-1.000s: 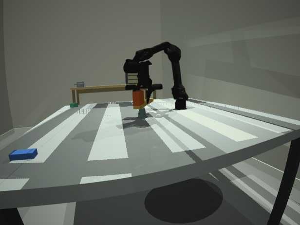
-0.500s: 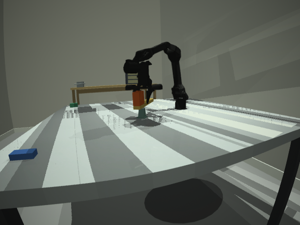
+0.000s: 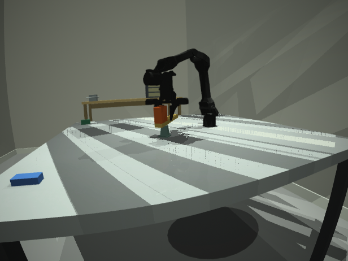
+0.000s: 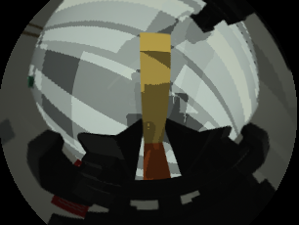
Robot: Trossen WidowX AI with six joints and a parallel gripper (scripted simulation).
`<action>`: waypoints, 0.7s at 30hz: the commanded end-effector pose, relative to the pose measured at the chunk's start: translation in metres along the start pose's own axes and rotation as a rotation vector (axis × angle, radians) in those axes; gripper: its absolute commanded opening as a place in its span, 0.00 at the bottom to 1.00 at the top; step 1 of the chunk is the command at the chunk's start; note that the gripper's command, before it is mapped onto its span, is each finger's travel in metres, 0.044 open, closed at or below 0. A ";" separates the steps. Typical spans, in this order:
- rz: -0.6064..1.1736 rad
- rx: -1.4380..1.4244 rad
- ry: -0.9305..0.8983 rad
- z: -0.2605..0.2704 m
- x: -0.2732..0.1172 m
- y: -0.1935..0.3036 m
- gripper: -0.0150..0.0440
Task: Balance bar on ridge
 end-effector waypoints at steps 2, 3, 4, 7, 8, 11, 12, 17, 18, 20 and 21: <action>0.003 0.003 0.004 0.000 0.001 0.000 0.25; 0.003 0.003 0.004 0.000 0.001 0.000 0.25; 0.003 0.003 0.004 0.000 0.001 0.000 0.25; 0.003 0.003 0.004 0.000 0.001 0.001 0.25; 0.003 0.003 0.004 0.000 0.001 0.001 0.25; 0.003 0.003 0.004 0.000 0.001 0.001 0.25; 0.003 0.003 0.004 0.000 0.002 0.001 0.25; 0.003 0.003 0.004 0.000 0.002 0.001 0.25; 0.003 0.003 0.004 0.000 0.002 0.001 0.25; 0.003 0.003 0.004 0.000 0.002 0.001 0.25; 0.003 0.003 0.004 0.000 0.002 0.001 0.25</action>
Point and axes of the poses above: the point midway between the two fingers, 35 mm back from their tips, its own x axis out along the fingers, its own z axis across the jaws, y = z × x, the point moved 9 cm from there along -x, back along the fingers, and after that the axes turned 14 degrees about x, right-handed, at the moved point
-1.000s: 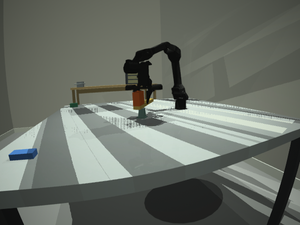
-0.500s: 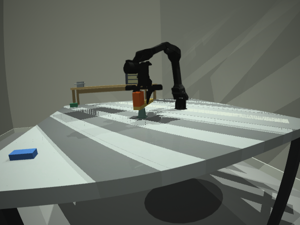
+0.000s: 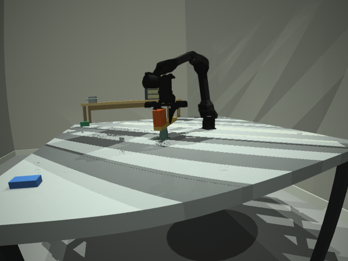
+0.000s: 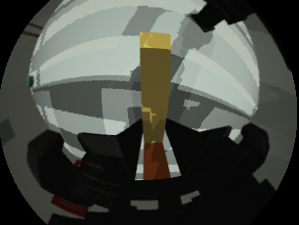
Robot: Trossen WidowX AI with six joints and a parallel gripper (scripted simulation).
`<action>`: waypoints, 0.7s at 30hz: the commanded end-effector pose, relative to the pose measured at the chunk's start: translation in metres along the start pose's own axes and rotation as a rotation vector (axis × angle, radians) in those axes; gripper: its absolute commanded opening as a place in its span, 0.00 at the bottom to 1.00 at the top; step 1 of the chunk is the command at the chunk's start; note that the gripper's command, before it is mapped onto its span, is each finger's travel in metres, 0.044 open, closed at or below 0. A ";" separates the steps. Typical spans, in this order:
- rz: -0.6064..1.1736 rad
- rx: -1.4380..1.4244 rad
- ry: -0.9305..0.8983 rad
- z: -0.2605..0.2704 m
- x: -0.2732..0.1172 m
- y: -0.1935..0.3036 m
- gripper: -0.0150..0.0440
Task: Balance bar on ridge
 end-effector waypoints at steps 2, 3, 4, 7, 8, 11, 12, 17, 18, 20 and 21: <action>0.003 0.003 0.004 0.000 0.001 0.000 0.25; 0.003 0.003 0.004 0.000 0.001 0.000 0.25; 0.003 0.003 0.004 0.000 0.001 0.000 0.25; 0.003 0.003 0.004 0.000 0.001 0.001 0.25; 0.003 0.003 0.004 0.000 0.001 0.001 0.25; 0.003 0.003 0.004 0.000 0.001 0.001 0.25; 0.003 0.003 0.004 0.000 0.002 0.000 0.25; 0.003 0.003 0.004 0.000 0.002 0.000 0.25; 0.003 0.003 0.004 0.000 0.002 0.000 0.25; 0.003 0.003 0.004 0.000 0.002 0.000 0.25; 0.003 0.003 0.004 0.000 0.002 0.000 0.25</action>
Point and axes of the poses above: the point midway between the two fingers, 35 mm back from their tips, its own x axis out along the fingers, its own z axis across the jaws, y = z × x, the point moved 9 cm from there along -x, back along the fingers, and after that the axes turned 14 degrees about x, right-handed, at the moved point
